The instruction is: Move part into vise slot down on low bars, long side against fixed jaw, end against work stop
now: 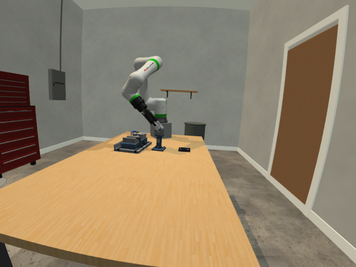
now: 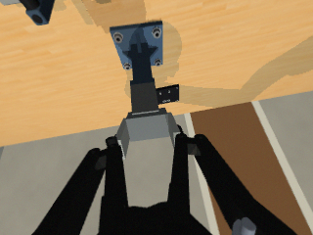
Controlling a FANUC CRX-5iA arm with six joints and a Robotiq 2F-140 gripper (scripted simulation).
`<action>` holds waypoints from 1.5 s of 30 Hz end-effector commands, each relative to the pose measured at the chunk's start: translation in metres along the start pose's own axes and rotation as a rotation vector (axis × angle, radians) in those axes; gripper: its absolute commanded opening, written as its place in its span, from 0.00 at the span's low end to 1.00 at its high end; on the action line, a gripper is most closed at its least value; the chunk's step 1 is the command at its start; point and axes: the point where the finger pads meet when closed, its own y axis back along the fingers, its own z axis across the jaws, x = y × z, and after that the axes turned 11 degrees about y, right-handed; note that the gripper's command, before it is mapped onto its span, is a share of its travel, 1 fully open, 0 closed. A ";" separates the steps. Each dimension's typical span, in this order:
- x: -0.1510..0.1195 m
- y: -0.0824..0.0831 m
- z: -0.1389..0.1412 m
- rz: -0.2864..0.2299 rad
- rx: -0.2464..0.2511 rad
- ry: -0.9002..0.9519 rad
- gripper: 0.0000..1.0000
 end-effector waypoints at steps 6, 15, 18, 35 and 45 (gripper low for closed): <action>-0.003 0.003 -0.001 0.000 0.000 0.000 0.00; -0.007 0.007 -0.001 0.000 0.000 0.000 0.00; -0.008 0.008 -0.002 0.000 0.000 0.000 0.00; -0.013 0.013 -0.003 0.000 0.000 0.000 0.00; -0.014 0.014 -0.003 0.000 0.000 0.000 0.00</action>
